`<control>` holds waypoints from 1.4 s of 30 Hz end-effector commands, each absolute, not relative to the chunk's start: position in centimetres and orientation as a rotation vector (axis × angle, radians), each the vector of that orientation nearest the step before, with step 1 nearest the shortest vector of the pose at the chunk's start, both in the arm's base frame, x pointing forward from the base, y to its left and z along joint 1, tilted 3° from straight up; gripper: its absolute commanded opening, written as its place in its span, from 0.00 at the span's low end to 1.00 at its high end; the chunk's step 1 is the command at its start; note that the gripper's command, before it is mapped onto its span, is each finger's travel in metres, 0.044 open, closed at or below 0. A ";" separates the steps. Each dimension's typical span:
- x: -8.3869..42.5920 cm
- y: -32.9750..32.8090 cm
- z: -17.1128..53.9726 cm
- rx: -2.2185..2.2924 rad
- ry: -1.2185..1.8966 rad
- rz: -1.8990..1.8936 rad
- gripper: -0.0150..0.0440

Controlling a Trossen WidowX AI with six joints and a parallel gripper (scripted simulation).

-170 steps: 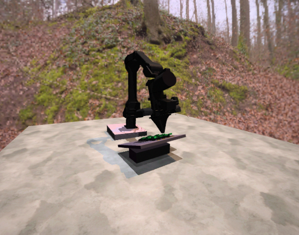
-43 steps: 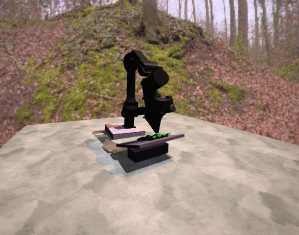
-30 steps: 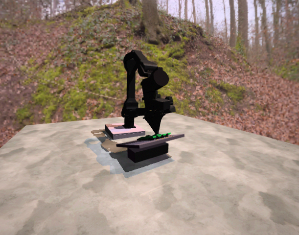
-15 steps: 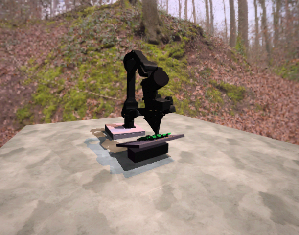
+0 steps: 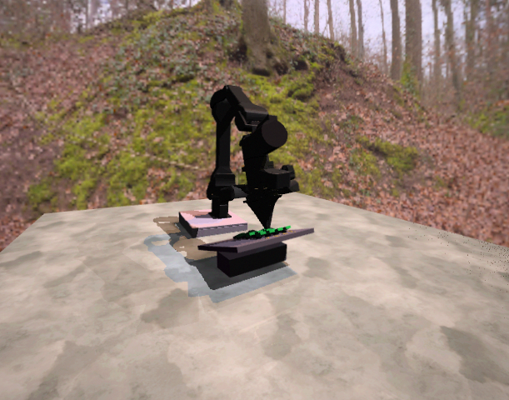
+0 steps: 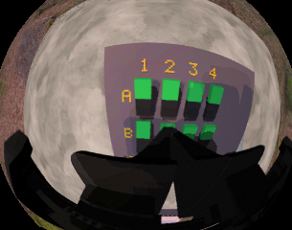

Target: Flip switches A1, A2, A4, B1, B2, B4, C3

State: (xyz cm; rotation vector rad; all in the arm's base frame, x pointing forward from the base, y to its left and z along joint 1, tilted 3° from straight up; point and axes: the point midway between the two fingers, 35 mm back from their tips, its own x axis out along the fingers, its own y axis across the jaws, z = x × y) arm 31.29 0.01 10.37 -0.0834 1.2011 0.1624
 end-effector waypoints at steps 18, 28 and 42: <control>31.3 0.0 9.9 -0.081 1.207 0.157 0.25; 31.3 0.0 9.8 -0.081 1.207 0.157 0.25; 29.5 -0.4 14.5 -0.081 1.187 0.159 0.25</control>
